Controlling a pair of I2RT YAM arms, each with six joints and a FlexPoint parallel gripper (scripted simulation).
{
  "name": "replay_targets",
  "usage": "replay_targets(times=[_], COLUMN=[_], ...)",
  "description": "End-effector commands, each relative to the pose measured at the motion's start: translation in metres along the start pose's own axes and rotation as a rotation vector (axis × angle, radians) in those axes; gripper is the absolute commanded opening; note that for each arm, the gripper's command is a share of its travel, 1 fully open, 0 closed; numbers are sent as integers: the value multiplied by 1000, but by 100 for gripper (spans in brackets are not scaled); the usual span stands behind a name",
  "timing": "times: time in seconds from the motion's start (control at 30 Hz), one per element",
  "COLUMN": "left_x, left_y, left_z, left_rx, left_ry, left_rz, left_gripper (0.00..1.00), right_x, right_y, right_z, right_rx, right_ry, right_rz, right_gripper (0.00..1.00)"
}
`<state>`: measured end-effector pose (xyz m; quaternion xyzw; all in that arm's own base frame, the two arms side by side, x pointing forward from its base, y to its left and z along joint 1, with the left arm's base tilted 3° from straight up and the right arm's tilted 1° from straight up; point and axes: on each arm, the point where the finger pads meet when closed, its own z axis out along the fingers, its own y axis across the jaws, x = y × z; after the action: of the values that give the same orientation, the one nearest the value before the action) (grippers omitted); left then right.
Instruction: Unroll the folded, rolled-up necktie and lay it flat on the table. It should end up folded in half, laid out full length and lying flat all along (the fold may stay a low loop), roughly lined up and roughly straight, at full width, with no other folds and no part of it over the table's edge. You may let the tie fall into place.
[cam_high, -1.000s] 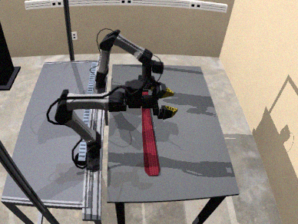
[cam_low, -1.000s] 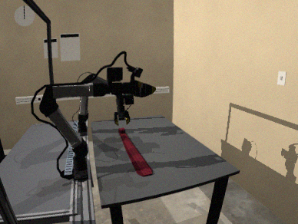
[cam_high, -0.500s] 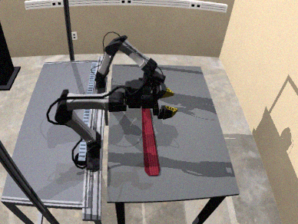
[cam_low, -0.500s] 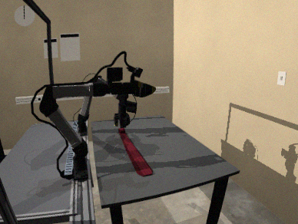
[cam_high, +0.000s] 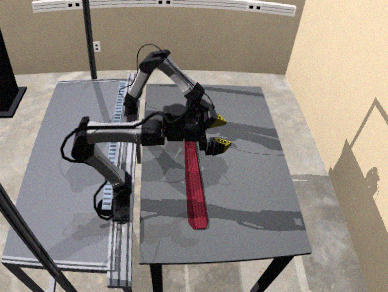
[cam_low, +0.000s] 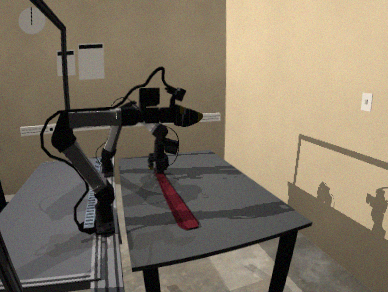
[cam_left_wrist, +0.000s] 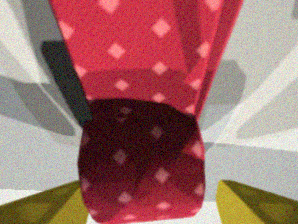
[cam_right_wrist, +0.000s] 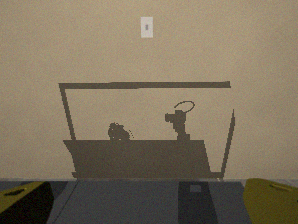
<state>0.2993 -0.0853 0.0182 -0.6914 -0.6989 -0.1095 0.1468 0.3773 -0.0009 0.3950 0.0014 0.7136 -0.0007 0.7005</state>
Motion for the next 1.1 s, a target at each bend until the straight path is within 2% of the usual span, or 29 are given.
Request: replay_targets(times=[0.0, 0.1, 0.27, 0.33, 0.67, 0.9, 1.07], left_x=[-5, -6, -6, -6, -6, -5, 0], left_y=[6, 7, 7, 7, 7, 7, 6], left_z=[13, 15, 15, 15, 15, 15, 15], left_rx=[-22, -22, -22, -22, -22, -22, -23], left_ry=[5, 5, 5, 5, 5, -42, -170], left_rz=[-15, -15, -15, -15, -15, -14, -13], left_gripper=[65, 65, 57, 57, 41, 41, 41], right_x=[0, 0, 0, 0, 0, 0, 0], right_y=[0, 0, 0, 0, 0, 0, 0], right_z=[0, 0, 0, 0, 0, 0, 0], right_rx=[0, 0, 0, 0, 0, 0, 0], right_ry=[0, 0, 0, 0, 0, 0, 0], right_rz=[0, 0, 0, 0, 0, 0, 0], right_gripper=[100, 100, 100, 100, 100, 100, 100])
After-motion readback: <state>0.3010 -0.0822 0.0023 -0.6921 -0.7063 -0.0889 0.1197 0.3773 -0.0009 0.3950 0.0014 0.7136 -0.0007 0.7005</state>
